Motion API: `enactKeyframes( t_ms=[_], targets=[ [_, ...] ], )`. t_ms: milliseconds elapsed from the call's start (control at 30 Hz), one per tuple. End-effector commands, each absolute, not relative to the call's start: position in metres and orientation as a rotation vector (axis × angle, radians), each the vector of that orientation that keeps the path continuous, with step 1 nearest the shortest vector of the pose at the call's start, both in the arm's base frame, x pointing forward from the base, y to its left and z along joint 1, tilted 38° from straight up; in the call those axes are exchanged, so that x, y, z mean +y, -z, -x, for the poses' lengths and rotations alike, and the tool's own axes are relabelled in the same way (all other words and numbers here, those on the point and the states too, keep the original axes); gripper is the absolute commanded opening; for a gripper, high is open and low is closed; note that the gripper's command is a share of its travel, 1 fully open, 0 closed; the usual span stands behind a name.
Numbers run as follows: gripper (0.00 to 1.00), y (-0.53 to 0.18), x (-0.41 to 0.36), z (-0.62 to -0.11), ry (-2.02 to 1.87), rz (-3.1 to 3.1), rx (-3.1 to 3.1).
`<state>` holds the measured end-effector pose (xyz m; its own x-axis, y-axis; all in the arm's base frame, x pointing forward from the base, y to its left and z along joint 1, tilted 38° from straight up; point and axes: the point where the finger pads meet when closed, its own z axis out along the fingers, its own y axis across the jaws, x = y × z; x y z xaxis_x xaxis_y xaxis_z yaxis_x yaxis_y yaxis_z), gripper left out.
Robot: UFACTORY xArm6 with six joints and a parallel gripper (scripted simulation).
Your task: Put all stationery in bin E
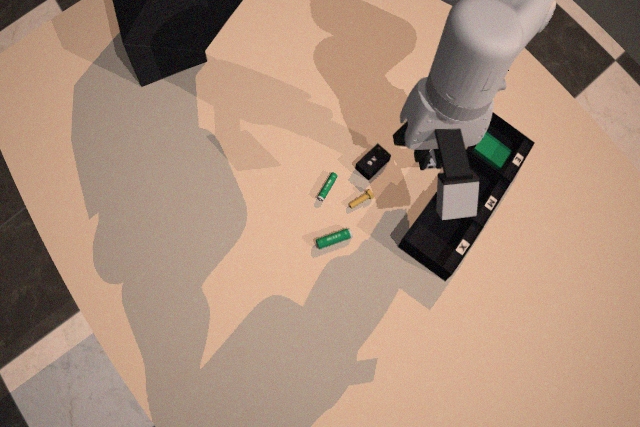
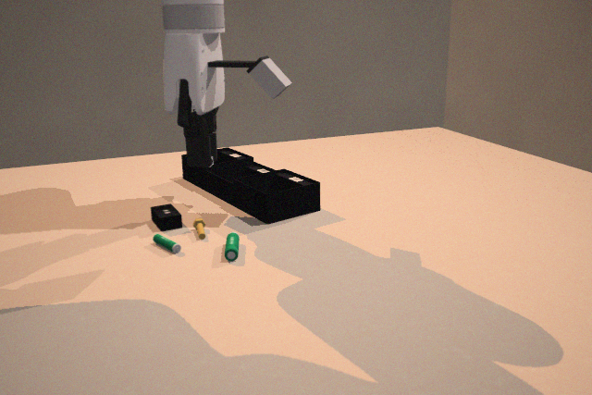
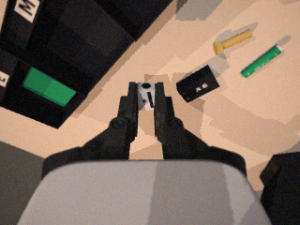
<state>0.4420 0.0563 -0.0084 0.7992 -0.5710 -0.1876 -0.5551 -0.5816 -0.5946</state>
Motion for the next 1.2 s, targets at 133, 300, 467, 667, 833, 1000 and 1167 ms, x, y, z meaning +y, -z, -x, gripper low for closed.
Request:
enactKeyframes(
  t_ms=[133,300,467,667,833,1000,1167],
  targets=[
    [0.0,-0.016,0.082,-0.456,0.032,2.328,0.83],
    [0.0,-0.031,0.099,-0.464,-0.032,2.259,1.003],
    [0.0,-0.05,0.12,-0.475,-0.087,2.179,1.157],
    [0.0,-0.065,0.137,-0.483,-0.154,2.067,1.338],
    [0.0,-0.071,0.144,-0.486,-0.203,1.981,1.463],
    [0.0,-0.071,0.145,-0.487,-0.276,1.888,1.619],
    [0.0,-0.071,0.144,-0.486,-0.29,1.874,1.646]
  ],
)
